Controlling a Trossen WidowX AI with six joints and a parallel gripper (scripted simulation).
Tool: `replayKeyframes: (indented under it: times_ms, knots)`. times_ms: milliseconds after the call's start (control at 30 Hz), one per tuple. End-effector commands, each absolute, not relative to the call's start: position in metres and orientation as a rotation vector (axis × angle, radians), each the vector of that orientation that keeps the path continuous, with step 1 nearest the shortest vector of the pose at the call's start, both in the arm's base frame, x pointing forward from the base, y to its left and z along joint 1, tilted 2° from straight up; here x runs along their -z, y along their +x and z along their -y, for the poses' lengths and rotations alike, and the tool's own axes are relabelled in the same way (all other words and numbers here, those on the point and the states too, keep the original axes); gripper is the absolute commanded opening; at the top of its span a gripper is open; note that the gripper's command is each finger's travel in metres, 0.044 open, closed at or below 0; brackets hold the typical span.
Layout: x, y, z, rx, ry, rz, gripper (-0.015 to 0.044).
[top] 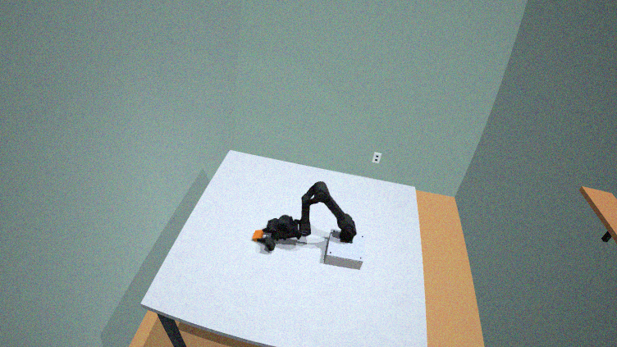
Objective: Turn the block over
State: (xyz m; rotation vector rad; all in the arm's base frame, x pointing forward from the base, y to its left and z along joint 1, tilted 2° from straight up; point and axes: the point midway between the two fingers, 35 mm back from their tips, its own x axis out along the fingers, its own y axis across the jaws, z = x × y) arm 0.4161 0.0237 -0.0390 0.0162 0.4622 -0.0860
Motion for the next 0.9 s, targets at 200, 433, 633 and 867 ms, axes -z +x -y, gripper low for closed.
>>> replayKeyframes:
  times_ms: [200, 433, 633, 867]
  knots:
    - [0.0378, 0.4032, -0.0224, 0.092, 0.013, -0.375, 0.0000]
    - [0.0362, 0.4031, -0.0224, 0.092, 0.012, -0.361, 0.0000]
    - [0.0362, 0.4031, -0.0224, 0.092, 0.012, -0.361, 0.0000]
    - [0.0362, 0.4031, -0.0224, 0.092, 0.012, -0.361, 0.0131]
